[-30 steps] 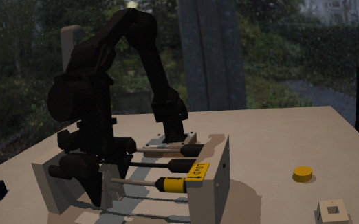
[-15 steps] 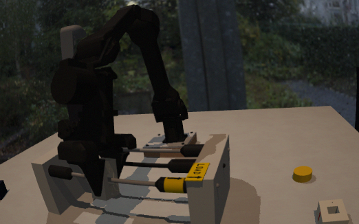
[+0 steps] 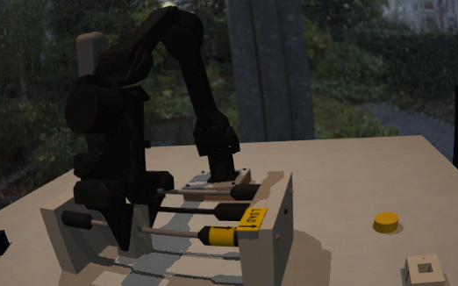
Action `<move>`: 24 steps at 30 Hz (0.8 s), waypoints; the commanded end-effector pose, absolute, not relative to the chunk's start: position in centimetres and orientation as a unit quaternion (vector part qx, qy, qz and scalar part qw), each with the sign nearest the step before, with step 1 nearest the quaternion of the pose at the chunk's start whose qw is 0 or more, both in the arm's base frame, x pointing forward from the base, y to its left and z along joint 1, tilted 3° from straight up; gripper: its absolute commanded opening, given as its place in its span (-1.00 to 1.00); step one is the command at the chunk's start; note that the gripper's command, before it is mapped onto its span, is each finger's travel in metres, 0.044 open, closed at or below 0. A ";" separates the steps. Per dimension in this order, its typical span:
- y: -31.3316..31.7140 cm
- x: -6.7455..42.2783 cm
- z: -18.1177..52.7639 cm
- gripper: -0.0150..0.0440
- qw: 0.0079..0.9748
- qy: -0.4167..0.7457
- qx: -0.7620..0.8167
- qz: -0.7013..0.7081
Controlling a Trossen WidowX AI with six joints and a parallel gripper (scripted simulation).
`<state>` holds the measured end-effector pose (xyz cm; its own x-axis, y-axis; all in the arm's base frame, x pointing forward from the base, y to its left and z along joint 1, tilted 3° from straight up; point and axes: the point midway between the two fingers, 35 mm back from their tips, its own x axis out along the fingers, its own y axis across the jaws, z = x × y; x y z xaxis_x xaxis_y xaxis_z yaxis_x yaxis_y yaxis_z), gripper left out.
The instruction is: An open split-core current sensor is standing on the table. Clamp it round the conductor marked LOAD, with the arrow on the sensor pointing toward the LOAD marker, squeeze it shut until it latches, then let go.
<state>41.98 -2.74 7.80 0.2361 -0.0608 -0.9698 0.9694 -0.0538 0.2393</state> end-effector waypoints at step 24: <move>-2.7 42.0 7.9 0.27 0.554 0.407 0.558 -0.465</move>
<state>41.98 -2.74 7.87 0.2349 -0.0608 -0.9701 0.9697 -0.0539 0.2382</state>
